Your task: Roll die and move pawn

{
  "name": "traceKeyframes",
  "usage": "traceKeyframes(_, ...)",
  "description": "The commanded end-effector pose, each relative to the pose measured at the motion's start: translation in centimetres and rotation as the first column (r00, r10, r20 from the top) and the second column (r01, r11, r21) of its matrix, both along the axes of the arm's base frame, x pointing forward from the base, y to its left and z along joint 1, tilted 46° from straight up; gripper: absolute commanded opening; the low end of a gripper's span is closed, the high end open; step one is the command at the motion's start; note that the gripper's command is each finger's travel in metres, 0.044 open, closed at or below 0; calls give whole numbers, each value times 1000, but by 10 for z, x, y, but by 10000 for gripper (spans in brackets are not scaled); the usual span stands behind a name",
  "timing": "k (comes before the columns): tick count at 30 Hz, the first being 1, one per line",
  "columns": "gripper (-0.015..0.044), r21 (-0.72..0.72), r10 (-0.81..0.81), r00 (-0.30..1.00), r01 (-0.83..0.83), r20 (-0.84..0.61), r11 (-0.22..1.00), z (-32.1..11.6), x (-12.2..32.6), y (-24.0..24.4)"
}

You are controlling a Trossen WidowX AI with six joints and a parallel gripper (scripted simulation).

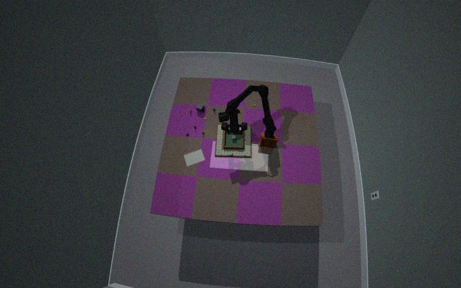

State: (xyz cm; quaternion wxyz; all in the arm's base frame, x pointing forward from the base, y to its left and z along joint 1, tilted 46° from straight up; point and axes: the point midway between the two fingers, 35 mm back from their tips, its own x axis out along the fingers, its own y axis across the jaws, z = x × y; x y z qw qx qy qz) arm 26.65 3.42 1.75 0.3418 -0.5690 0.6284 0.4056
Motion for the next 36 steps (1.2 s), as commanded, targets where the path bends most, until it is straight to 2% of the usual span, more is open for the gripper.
traceKeyframes(1,440,-334,95,994,-71,58,940,-11,6,-2)
traceKeyframes(5,440,-334,95,994,-71,58,940,-11,6,-2)
traceKeyframes(6,440,-246,67,997,-59,24,967,-11,1,-1)
traceKeyframes(7,440,-246,67,997,-59,24,967,-11,1,-1)
traceKeyframes(9,387,-254,12,997,8,77,967,-7,0,-8)
traceKeyframes(11,335,-257,-141,963,199,229,946,6,-4,-26)
traceKeyframes(13,282,-225,-298,869,406,394,886,19,-11,-46)
traceKeyframes(16,204,-111,-482,630,670,609,734,37,-24,-75)
traceKeyframes(19,200,52,-575,330,835,749,548,51,-41,-100)
traceKeyframes(21,200,95,-584,256,860,771,502,54,-45,-105)
traceKeyframes(36,200,95,-584,256,860,771,502,54,-47,-107)
